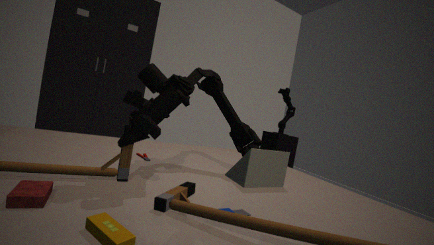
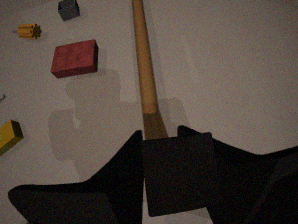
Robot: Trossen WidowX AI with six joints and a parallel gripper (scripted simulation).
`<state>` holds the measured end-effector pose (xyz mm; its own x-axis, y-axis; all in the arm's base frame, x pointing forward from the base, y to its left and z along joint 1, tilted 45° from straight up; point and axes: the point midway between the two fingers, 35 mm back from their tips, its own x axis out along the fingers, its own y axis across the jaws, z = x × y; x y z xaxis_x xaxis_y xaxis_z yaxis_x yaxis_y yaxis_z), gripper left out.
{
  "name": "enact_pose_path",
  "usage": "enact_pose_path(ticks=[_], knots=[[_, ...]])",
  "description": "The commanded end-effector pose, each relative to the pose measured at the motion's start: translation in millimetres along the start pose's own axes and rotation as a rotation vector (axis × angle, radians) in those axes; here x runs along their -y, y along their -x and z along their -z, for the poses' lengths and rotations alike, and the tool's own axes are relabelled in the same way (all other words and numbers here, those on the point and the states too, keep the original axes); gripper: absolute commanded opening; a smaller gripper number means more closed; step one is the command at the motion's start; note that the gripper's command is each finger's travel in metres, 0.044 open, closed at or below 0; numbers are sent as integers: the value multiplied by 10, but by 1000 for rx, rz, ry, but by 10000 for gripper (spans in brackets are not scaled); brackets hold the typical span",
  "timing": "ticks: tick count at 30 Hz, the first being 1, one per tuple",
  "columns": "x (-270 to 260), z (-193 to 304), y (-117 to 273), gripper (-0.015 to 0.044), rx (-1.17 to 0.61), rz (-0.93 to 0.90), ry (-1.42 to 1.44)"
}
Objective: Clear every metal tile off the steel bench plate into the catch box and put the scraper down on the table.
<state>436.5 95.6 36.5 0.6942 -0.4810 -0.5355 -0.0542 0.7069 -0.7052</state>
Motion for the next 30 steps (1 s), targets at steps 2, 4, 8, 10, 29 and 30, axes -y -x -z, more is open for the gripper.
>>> enact_pose_path(ticks=[2, 4, 8, 10, 29, 30], knots=[[-5, -110, -40, 0, 9, -5, 0], [-5, -137, -58, 0, 9, -5, 0], [-7, -190, -96, 0, 10, -5, 0], [-7, -216, -116, 0, 10, -5, 0], [-8, -452, -302, 0, 11, -4, -1], [-8, -464, -312, 0, 11, -4, -1]])
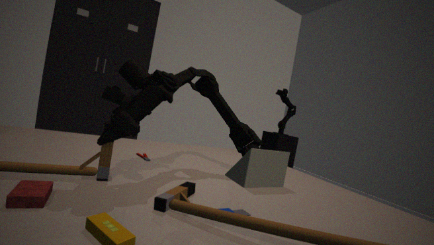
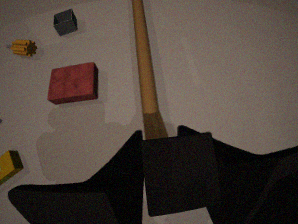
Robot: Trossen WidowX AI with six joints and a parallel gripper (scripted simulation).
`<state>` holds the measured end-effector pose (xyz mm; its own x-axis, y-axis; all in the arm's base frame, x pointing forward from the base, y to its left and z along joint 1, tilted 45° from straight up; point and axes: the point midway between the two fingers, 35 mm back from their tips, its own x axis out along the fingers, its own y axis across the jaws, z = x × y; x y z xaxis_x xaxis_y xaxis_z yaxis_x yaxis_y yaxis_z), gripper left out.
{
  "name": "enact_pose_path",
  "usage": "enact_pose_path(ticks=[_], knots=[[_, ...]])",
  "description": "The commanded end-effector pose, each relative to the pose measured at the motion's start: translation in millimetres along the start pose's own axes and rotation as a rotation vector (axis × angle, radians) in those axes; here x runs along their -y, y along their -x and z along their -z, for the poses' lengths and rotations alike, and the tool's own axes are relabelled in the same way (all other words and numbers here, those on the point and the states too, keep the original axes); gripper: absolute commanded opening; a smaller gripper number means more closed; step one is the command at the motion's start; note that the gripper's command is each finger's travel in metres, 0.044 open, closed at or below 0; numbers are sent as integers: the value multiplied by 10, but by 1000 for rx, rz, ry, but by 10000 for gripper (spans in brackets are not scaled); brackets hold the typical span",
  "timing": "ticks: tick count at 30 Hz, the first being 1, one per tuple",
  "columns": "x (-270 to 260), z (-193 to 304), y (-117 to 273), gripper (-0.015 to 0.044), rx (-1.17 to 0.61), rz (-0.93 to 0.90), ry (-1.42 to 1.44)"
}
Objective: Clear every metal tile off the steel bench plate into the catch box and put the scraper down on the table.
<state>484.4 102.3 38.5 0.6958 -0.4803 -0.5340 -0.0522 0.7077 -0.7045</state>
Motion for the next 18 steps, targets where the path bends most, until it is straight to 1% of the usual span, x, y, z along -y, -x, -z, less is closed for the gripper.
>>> enact_pose_path(ticks=[1, 18], knots=[[0, -87, -32, 0, 9, -4, 1], [6, -275, -205, 0, 11, -3, 0]])
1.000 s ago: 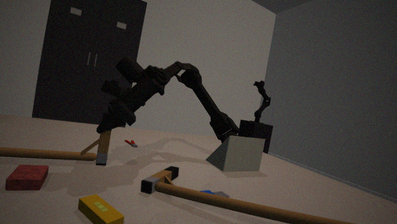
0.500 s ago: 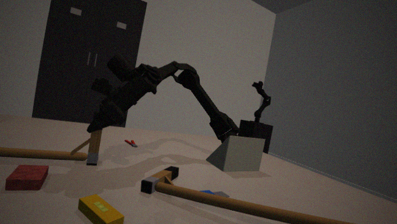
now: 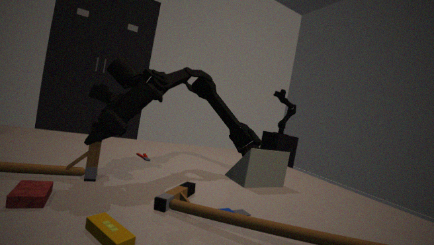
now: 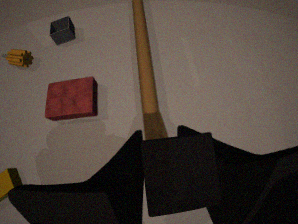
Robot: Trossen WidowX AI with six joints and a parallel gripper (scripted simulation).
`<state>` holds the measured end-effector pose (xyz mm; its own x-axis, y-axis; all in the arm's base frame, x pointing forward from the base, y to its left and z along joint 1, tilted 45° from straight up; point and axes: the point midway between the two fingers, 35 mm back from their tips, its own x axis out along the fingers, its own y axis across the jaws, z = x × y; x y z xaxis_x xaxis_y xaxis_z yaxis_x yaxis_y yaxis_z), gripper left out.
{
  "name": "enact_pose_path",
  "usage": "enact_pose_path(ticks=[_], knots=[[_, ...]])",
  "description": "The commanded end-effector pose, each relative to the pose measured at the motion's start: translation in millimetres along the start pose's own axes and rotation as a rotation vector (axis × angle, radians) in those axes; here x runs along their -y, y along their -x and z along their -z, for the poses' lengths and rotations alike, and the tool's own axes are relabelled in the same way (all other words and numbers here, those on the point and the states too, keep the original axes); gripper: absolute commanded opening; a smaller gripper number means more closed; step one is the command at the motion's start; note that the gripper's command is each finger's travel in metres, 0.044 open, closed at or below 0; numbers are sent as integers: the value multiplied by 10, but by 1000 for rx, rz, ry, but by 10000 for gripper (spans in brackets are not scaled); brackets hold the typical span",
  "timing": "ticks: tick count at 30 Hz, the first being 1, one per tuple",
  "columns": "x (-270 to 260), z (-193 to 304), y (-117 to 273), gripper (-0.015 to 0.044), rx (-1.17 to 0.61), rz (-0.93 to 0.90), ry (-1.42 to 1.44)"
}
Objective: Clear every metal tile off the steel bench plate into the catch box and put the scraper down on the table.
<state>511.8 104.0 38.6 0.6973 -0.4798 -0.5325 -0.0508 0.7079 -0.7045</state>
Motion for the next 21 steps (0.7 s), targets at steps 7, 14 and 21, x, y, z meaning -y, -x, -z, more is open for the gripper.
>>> enact_pose_path(ticks=[7, 14, 21], knots=[[1, -42, -41, 0, 0, 0, 0], [1, -42, -41, 0, 0, 0, 0], [1, -43, -41, 0, 1, 0, 0]])
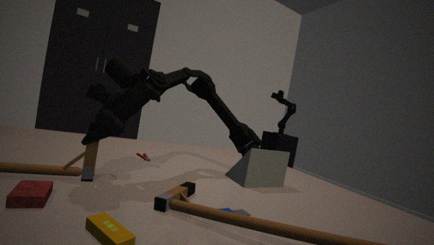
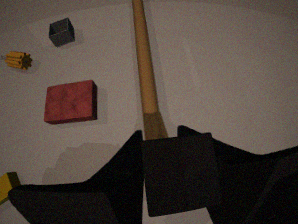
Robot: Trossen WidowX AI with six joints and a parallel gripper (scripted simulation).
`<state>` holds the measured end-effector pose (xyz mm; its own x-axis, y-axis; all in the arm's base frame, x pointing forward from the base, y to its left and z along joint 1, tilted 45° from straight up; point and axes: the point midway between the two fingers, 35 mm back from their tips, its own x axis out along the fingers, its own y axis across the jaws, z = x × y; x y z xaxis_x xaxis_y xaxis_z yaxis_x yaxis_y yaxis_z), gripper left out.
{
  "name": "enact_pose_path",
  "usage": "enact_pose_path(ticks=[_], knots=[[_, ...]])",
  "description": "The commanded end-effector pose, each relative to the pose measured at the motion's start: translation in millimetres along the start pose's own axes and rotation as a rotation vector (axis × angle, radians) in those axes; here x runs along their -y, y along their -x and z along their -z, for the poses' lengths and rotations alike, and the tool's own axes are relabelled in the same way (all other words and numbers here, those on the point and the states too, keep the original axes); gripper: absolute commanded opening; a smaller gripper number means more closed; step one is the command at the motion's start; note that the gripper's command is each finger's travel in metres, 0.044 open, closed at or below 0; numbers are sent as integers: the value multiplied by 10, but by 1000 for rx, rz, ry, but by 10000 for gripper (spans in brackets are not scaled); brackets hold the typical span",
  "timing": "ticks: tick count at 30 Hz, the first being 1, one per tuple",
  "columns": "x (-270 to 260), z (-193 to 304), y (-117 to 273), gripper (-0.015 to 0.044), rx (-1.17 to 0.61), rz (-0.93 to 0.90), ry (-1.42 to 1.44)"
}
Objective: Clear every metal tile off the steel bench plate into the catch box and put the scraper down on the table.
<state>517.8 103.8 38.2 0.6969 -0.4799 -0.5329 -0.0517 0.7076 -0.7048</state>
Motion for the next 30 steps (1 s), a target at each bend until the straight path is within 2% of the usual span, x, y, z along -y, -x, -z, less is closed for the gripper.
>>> enact_pose_path(ticks=[1, 30], knots=[[0, -5, 3, 0, 2, 0, -1], [-37, 186, 263, 0, 4, -5, -1]])
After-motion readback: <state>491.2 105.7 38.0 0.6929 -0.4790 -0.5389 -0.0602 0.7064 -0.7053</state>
